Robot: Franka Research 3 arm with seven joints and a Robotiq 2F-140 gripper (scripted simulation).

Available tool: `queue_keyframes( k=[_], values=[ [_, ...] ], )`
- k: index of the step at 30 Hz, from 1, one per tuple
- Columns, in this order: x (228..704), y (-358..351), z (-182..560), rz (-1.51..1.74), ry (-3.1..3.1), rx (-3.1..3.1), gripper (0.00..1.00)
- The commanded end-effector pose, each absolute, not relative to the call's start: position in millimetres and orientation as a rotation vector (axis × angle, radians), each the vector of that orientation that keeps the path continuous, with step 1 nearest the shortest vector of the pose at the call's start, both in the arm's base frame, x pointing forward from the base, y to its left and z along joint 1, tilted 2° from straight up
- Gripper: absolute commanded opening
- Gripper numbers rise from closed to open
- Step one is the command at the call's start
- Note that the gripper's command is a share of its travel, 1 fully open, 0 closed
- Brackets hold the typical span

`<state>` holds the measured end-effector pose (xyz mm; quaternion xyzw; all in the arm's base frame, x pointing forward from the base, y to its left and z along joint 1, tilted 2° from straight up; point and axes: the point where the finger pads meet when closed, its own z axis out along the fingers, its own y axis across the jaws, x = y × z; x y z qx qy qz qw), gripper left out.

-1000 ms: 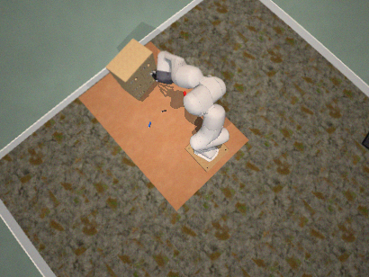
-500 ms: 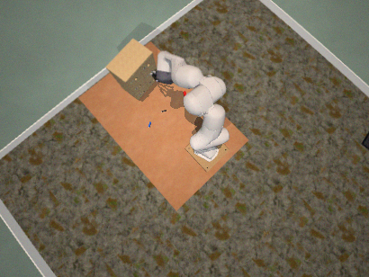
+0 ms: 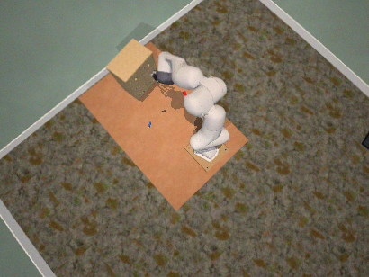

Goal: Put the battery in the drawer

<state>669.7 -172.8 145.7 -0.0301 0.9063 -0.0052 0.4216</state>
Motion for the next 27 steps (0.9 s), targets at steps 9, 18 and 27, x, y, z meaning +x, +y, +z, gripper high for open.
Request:
queue_keyframes(
  k=[9, 18, 27],
  values=[
    [658.8, -174.4, 145.6, -0.012, 2.268, -0.072, 0.08],
    [646.2, -175.0, 145.6, -0.012, 2.268, -0.072, 0.08],
    [635.8, -175.5, 145.6, -0.012, 2.268, -0.072, 0.08]
  ],
)
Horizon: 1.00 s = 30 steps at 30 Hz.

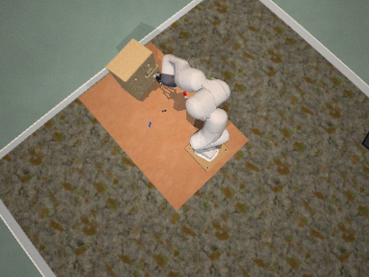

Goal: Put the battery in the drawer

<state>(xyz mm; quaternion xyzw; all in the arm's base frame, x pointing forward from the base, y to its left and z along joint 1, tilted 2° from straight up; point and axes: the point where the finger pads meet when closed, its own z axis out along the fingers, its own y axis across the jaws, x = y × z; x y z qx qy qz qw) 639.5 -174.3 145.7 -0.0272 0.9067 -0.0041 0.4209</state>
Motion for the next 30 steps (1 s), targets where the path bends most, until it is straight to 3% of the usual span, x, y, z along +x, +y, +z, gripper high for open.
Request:
queue_keyframes(
  k=[1, 30],
  values=[
    [634.3, -175.5, 145.6, -0.012, 2.268, -0.072, 0.08],
    [609.6, -176.7, 145.6, -0.012, 2.268, -0.072, 0.08]
  ],
)
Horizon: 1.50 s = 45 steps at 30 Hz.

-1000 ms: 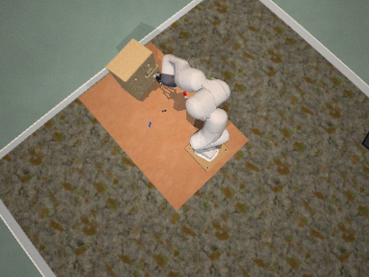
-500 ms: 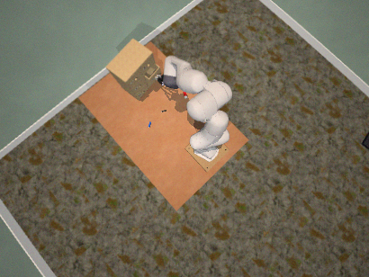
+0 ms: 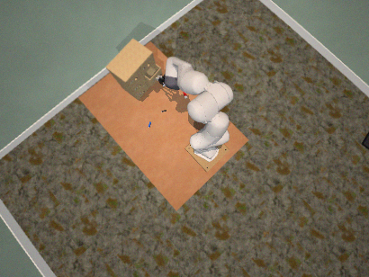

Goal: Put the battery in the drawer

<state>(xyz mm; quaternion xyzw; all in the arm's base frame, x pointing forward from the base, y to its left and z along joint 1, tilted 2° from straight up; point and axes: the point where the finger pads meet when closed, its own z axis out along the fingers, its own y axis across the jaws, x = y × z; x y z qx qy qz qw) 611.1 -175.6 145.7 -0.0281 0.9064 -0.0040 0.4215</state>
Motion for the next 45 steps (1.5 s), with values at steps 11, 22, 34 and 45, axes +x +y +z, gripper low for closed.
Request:
queue_keyframes(
  k=[11, 22, 34, 45],
  values=[
    [607.8, -176.8, 145.6, -0.012, 2.268, -0.072, 0.08],
    [607.8, -176.8, 145.6, -0.012, 2.268, -0.072, 0.08],
    [607.8, -176.8, 145.6, -0.012, 2.268, -0.072, 0.18],
    [601.2, -177.1, 145.6, -0.012, 2.268, -0.072, 0.20]
  ],
)
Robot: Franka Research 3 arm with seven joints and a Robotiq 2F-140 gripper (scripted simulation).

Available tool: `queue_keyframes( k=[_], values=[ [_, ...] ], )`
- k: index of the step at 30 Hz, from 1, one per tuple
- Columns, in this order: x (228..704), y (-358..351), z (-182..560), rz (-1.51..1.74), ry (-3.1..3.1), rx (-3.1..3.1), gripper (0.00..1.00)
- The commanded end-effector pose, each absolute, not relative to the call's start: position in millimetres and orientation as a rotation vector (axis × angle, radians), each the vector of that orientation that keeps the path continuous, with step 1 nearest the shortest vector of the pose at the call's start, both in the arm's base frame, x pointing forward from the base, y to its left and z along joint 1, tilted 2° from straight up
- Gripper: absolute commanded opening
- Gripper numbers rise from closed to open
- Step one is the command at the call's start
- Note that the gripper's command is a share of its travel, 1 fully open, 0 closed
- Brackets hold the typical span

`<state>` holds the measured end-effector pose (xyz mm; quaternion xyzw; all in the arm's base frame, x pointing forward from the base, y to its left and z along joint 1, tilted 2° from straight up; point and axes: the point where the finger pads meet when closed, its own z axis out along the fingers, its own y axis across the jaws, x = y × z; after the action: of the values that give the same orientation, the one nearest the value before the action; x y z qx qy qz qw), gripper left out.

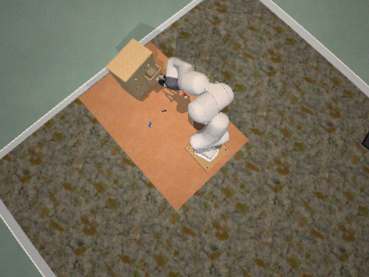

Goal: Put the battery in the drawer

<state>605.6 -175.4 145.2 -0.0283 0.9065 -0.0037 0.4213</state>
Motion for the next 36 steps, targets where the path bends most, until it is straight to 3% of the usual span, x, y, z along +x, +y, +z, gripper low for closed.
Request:
queue_keyframes(
  k=[1, 36],
  values=[
    [597.5, -177.3, 145.6, -0.012, 2.268, -0.072, 0.20],
    [507.9, -181.0, 165.7, -0.012, 2.268, -0.072, 0.20]
  ],
)
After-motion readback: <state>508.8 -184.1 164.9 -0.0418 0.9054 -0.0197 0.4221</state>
